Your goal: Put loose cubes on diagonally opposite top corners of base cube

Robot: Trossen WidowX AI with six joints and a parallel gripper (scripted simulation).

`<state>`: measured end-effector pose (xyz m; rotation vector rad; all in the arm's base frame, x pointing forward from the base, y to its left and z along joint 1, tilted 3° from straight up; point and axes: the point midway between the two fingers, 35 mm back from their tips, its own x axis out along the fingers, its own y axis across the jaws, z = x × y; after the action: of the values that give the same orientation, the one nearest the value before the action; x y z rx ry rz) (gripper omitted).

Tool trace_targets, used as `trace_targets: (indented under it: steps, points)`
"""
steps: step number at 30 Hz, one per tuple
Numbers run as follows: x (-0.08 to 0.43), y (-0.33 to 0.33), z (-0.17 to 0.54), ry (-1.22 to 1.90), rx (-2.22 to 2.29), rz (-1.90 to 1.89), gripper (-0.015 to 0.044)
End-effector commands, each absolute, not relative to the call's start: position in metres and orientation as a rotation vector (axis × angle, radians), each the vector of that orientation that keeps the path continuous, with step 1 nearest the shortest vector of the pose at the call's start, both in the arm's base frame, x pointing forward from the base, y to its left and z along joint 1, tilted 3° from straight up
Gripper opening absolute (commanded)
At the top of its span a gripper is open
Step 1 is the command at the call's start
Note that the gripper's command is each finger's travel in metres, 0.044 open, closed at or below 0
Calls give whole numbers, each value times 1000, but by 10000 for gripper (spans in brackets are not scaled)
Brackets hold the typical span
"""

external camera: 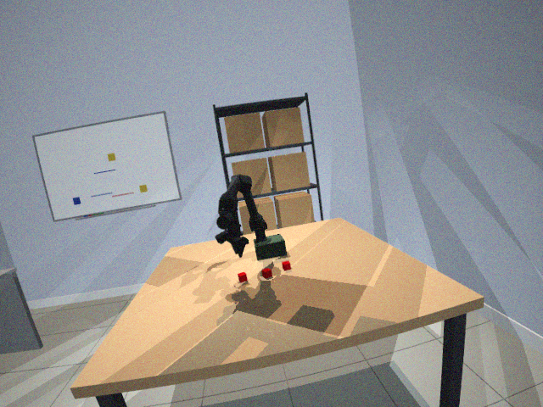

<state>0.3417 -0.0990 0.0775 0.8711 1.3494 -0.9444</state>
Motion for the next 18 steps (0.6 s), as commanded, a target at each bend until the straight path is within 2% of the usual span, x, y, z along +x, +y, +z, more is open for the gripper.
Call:
trace_targets:
  steps: [1,5,18]
  points:
    - [342,-101,54,1358,872,-935,265]
    - [340,-102,20,1358,872,-935,265]
    - [340,-103,3,1358,872,-935,265]
